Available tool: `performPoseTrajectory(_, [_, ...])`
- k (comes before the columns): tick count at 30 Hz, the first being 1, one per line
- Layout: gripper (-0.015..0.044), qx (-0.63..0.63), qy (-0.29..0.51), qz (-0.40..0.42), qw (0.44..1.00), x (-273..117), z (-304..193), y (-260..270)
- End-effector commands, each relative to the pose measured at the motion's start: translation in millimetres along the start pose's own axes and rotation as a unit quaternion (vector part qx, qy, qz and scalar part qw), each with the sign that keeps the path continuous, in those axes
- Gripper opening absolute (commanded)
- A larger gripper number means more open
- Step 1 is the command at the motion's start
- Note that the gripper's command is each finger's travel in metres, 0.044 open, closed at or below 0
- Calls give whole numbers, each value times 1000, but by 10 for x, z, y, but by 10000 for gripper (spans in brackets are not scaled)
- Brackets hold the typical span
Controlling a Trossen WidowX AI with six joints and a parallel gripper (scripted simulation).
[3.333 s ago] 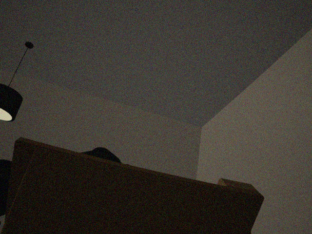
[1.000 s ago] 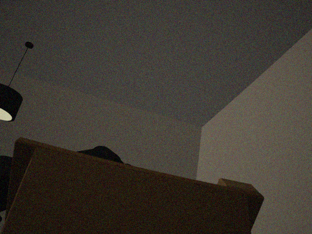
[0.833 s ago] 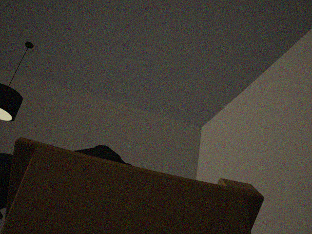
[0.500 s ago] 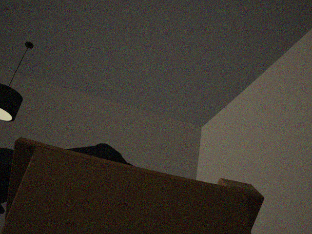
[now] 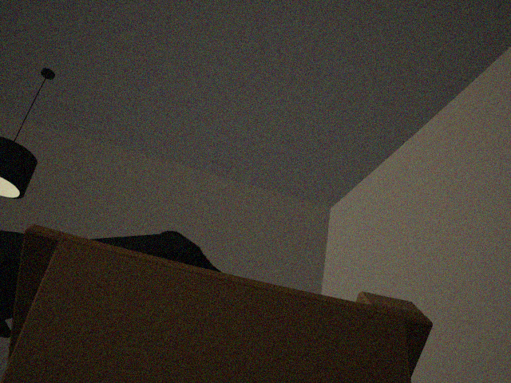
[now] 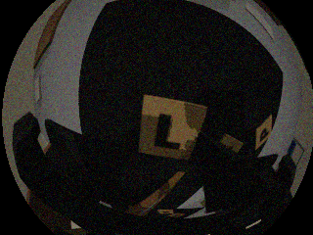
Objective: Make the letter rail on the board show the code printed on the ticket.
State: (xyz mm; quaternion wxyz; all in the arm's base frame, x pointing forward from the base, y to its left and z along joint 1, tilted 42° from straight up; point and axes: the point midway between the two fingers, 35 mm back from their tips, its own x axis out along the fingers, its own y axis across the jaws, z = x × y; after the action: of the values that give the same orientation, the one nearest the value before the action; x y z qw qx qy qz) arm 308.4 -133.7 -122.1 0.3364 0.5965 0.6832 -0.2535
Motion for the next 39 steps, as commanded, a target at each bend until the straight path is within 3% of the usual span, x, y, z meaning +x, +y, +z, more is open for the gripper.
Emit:
performPoseTrajectory(1, [0,-24,-4,21,999,-17,23,20])
performPoseTrajectory(20, [0,-250,-101,177,947,-397,205,176])
performPoseTrajectory(39, [0,-470,-235,275,805,-848,198,258])
